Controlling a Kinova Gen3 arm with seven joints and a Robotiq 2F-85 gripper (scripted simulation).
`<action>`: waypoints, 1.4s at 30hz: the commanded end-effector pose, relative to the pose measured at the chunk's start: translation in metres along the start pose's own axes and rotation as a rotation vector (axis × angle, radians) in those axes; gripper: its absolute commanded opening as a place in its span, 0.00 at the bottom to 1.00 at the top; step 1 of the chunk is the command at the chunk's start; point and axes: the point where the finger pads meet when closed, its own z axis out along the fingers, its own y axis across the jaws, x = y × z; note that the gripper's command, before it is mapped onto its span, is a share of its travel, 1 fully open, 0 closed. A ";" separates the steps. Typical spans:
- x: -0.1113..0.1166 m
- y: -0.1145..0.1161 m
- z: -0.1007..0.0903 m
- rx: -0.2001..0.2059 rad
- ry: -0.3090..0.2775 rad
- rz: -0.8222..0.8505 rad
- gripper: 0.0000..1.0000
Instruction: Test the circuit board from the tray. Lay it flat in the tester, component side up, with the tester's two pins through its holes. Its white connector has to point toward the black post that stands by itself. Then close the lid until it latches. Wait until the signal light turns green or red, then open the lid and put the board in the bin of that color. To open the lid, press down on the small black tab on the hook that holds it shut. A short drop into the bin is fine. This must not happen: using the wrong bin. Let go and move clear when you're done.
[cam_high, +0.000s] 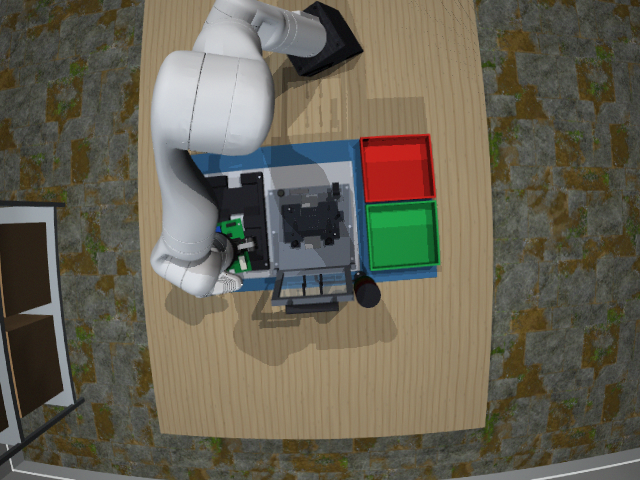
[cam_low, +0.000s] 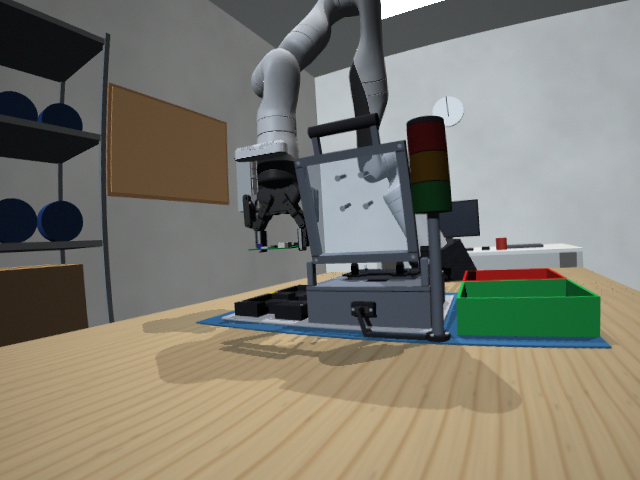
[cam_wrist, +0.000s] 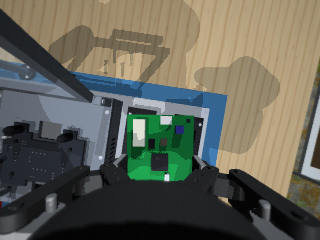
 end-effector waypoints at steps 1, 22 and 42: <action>0.001 0.000 -0.001 0.008 0.007 -0.064 0.77; 0.001 0.000 -0.001 0.006 0.009 -0.706 0.77; 0.001 0.000 -0.001 0.004 0.010 -1.153 0.77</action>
